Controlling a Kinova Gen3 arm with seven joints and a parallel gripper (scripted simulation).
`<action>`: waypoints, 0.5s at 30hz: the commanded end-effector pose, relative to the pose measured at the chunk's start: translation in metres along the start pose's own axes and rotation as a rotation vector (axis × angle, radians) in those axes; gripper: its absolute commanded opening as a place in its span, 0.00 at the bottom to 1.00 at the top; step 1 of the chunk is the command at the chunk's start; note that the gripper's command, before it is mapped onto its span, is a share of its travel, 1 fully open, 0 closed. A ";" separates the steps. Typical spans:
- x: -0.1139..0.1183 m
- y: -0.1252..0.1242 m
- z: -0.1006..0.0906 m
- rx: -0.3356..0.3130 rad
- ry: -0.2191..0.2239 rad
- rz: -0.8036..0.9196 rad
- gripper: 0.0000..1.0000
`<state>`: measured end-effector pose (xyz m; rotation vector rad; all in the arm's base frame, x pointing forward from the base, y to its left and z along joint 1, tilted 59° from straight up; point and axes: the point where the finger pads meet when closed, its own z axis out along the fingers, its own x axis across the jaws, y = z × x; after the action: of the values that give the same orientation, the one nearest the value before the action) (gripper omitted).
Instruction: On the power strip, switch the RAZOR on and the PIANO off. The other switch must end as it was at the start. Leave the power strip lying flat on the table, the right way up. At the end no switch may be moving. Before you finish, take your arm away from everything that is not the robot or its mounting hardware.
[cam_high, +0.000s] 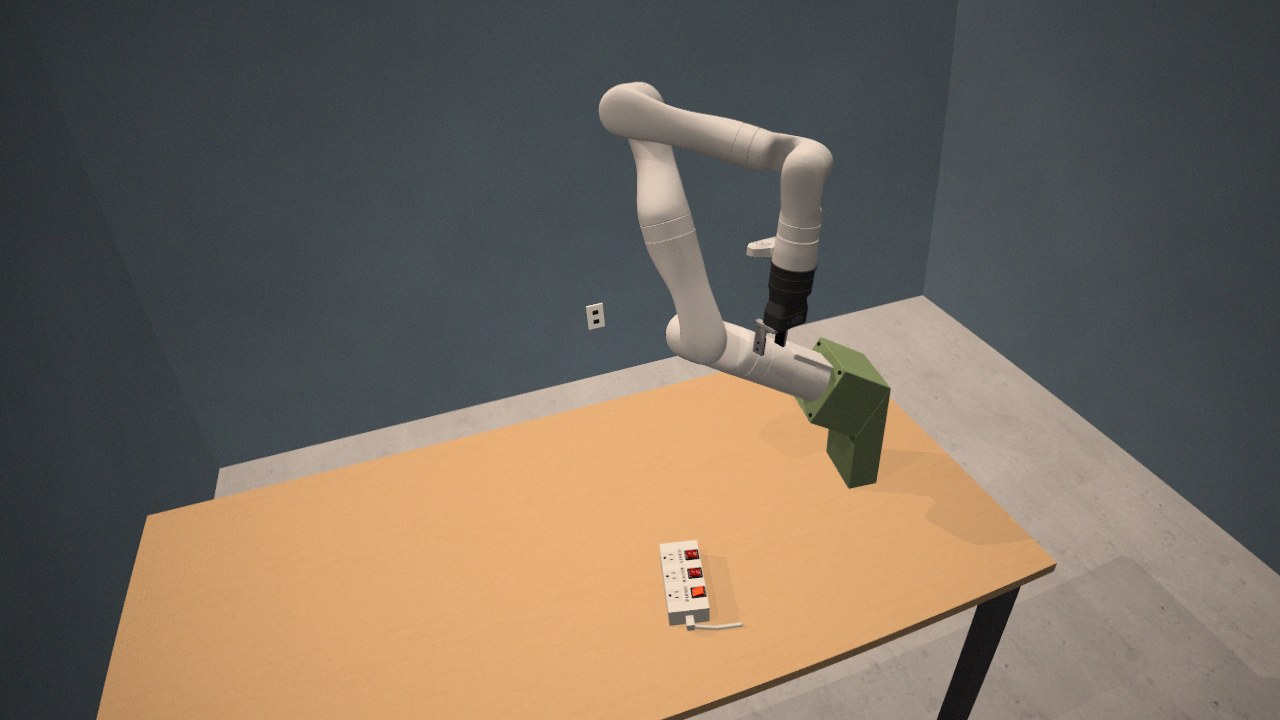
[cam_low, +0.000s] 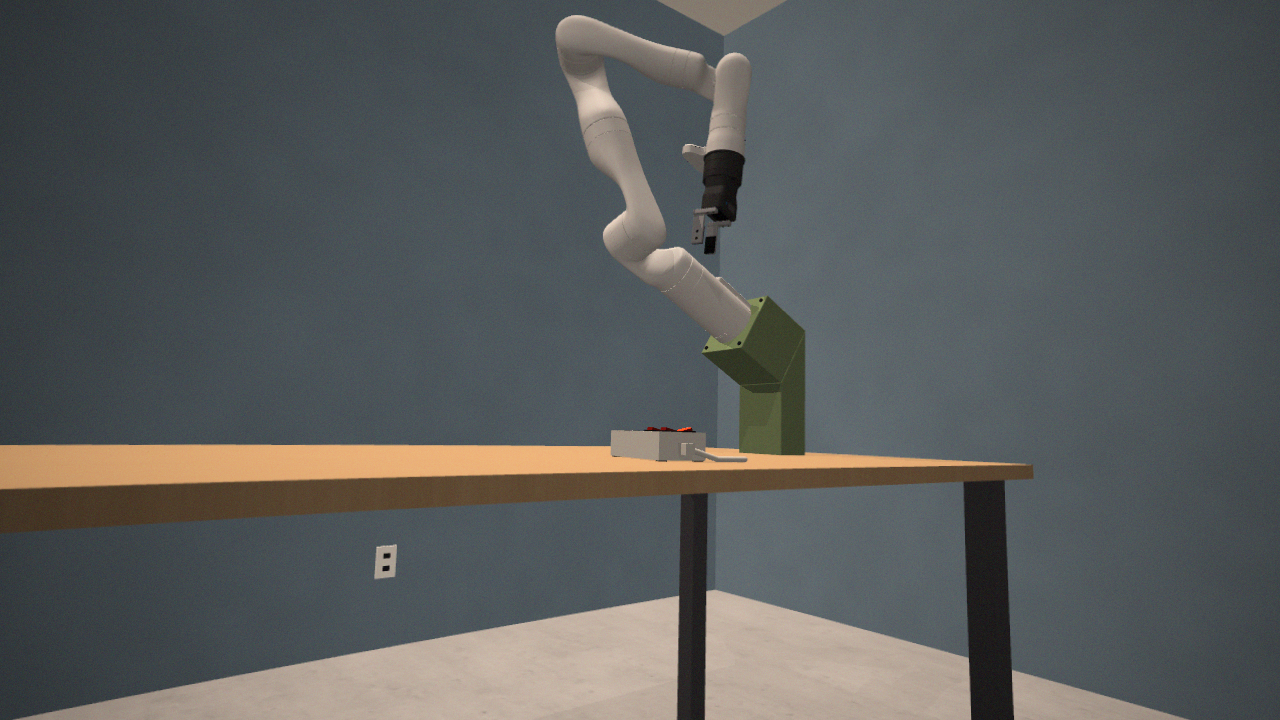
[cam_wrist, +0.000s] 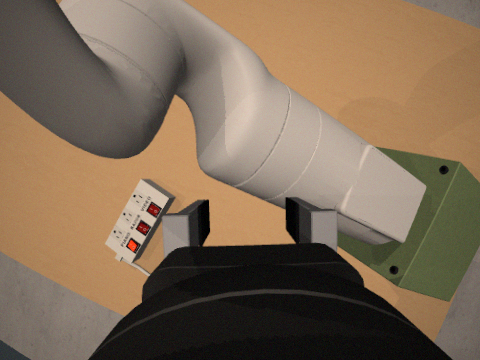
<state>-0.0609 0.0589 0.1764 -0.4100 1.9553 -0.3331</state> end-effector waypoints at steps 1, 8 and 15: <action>0.000 0.000 0.000 0.003 0.002 0.002 1.00; -0.009 0.008 0.005 0.007 -0.001 -0.020 1.00; -0.018 0.015 0.011 0.011 -0.003 -0.043 1.00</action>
<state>-0.0469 0.0796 0.1805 -0.4530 1.9405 -0.3651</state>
